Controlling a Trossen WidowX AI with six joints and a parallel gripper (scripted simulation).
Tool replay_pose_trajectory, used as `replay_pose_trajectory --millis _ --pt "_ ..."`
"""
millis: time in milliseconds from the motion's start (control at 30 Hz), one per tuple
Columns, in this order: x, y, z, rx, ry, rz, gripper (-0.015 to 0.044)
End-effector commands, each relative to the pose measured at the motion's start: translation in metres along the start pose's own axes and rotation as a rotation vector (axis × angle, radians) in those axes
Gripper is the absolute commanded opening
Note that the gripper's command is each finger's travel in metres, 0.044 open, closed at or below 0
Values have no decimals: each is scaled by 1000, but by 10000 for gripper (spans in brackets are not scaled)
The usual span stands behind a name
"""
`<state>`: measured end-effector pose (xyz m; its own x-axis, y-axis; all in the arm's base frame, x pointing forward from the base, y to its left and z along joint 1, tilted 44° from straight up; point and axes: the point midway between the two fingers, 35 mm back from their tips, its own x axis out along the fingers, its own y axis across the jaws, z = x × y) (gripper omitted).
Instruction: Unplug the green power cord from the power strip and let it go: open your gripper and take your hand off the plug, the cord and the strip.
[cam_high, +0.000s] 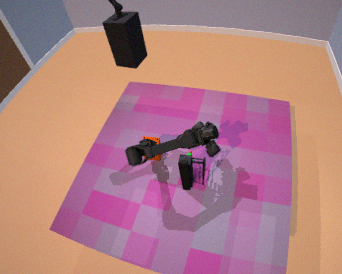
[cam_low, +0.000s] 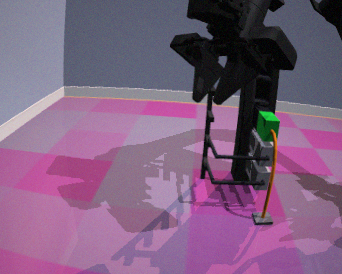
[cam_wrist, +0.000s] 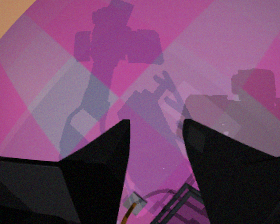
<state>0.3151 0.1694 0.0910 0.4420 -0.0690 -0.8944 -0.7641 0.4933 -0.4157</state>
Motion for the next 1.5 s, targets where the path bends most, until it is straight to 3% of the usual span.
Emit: replay_pose_trajectory --millis 0,133,233,1467 --pt "1 27 -42 -350 279 38 160" --pt "-16 40 -86 -771 580 110 160" --pt "-25 41 -98 -924 682 141 160" --pt "-43 11 -113 -924 684 141 160"
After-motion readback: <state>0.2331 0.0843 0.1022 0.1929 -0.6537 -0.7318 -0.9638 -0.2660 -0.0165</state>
